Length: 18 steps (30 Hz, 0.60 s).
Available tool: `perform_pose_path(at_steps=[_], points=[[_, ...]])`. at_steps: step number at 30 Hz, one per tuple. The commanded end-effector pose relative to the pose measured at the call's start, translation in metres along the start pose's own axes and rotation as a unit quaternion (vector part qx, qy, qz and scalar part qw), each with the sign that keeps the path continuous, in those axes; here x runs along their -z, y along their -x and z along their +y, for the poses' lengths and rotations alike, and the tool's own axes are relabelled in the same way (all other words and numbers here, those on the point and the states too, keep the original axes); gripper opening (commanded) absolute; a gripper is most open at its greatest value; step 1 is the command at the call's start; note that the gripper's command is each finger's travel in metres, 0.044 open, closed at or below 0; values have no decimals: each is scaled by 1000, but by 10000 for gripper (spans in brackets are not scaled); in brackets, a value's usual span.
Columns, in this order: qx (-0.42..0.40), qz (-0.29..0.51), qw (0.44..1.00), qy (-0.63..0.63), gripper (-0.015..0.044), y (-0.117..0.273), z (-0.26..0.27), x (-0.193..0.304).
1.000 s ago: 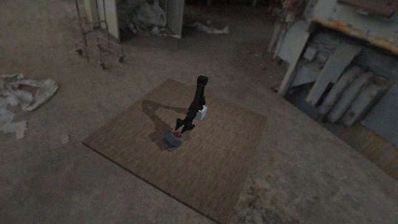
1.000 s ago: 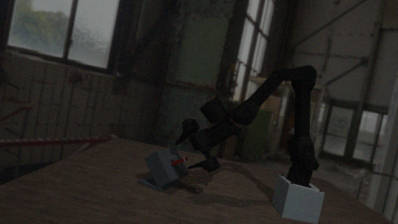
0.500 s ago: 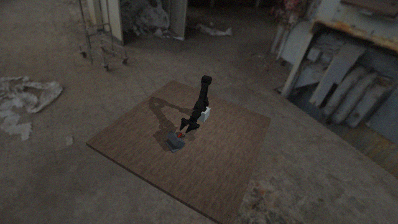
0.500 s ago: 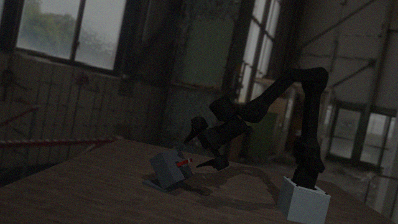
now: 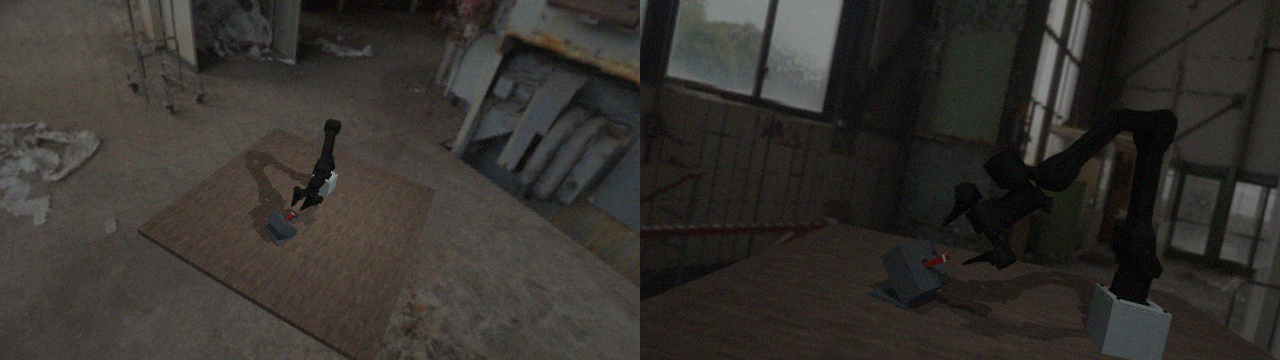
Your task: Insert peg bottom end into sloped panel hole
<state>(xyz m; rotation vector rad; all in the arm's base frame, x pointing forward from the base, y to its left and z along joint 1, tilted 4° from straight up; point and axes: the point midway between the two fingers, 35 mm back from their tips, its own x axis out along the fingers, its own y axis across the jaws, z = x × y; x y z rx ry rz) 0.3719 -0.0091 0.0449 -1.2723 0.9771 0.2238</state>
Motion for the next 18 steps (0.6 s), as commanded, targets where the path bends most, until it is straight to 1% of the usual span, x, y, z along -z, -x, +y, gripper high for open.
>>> perform_pose_path(at_steps=[1,18], points=[[1,0,1000,-1,440,7,0,0],[0,0,1000,0,440,27,0,-1]])
